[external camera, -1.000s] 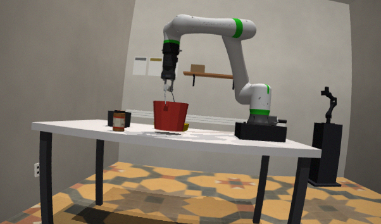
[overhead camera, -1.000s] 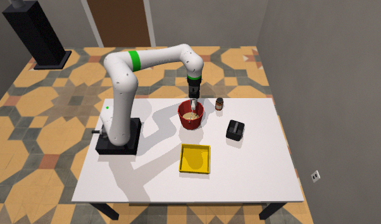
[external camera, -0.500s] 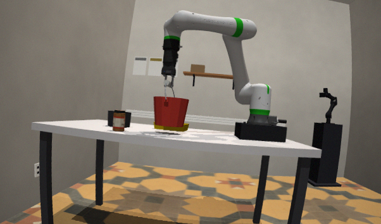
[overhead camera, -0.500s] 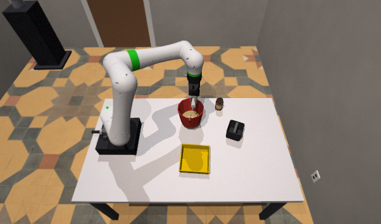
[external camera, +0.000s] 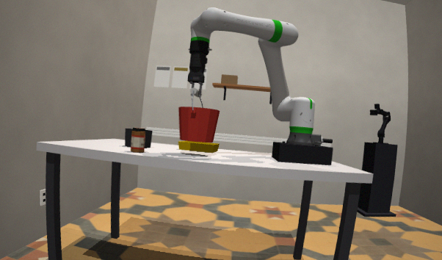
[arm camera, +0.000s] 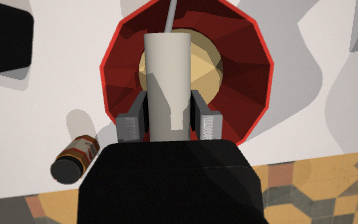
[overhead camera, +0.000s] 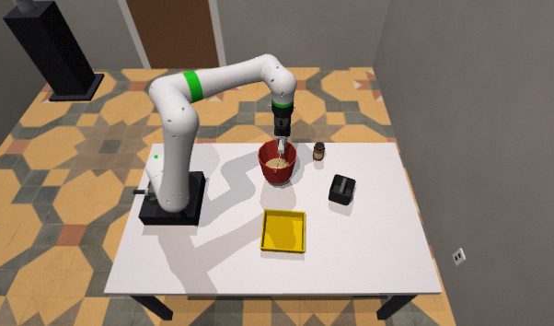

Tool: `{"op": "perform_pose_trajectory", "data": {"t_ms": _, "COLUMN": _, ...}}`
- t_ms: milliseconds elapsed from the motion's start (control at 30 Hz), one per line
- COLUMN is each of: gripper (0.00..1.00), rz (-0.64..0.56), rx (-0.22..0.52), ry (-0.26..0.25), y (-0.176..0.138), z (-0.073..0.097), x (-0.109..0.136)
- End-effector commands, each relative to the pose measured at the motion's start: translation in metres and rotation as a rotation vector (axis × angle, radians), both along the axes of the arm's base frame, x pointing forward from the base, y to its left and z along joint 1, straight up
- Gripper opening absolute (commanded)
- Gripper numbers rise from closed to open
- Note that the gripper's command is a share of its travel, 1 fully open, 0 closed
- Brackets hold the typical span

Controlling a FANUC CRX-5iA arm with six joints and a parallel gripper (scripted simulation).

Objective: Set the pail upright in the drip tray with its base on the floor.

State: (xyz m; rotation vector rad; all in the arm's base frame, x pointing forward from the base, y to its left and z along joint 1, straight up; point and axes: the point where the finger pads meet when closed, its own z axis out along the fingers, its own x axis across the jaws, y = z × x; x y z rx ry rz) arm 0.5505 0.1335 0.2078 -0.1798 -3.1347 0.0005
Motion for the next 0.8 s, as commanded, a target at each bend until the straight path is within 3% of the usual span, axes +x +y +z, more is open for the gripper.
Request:
{"op": "perform_pose_trajectory", "data": {"t_ms": 0, "gripper": 0.0, "rz": 0.0, "rx": 0.0, "ry": -0.003, "y": 0.0, "z": 0.006, "x": 0.001}}
{"op": "perform_pose_trajectory", "data": {"t_ms": 767, "gripper": 0.0, "rz": 0.0, "rx": 0.0, "ry": -0.003, "y": 0.0, "z": 0.024, "x": 0.001}}
